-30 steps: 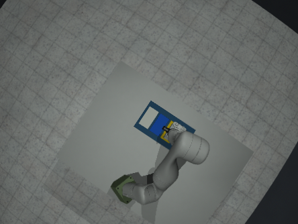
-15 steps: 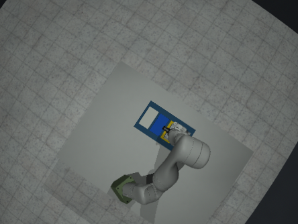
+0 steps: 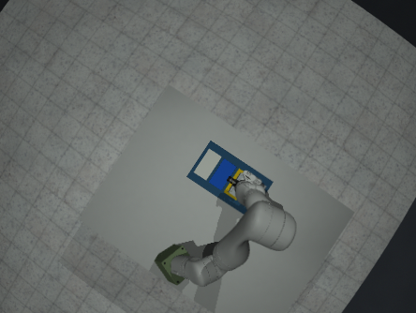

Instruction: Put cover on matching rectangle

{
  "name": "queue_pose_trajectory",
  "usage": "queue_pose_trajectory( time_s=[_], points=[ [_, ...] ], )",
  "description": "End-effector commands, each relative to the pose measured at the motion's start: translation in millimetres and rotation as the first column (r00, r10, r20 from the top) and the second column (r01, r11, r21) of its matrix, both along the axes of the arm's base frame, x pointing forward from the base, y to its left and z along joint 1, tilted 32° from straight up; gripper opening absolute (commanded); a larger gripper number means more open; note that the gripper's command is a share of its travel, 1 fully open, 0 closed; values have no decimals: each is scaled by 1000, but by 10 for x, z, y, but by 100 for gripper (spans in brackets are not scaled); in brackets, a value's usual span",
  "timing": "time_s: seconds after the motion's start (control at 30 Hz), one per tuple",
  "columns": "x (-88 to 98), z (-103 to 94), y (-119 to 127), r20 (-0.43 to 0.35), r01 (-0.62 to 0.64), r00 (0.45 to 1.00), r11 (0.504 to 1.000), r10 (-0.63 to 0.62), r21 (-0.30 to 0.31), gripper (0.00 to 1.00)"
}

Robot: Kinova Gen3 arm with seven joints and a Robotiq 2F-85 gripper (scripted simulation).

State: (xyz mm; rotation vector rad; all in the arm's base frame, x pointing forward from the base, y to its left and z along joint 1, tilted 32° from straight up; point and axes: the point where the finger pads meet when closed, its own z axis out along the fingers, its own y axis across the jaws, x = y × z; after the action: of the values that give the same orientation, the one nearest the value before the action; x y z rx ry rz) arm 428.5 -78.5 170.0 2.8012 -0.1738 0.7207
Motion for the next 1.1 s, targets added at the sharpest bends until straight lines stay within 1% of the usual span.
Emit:
queue_pose_trajectory(
  time_s=[0.0, 0.47, 1.07],
  points=[
    [-19, 42, 14, 1, 0, 1000, 1000, 0, -2, 100],
    [-102, 195, 62, 1, 0, 1000, 1000, 0, -2, 100],
    [-117, 223, 70, 1, 0, 1000, 1000, 0, -2, 100]
  ],
)
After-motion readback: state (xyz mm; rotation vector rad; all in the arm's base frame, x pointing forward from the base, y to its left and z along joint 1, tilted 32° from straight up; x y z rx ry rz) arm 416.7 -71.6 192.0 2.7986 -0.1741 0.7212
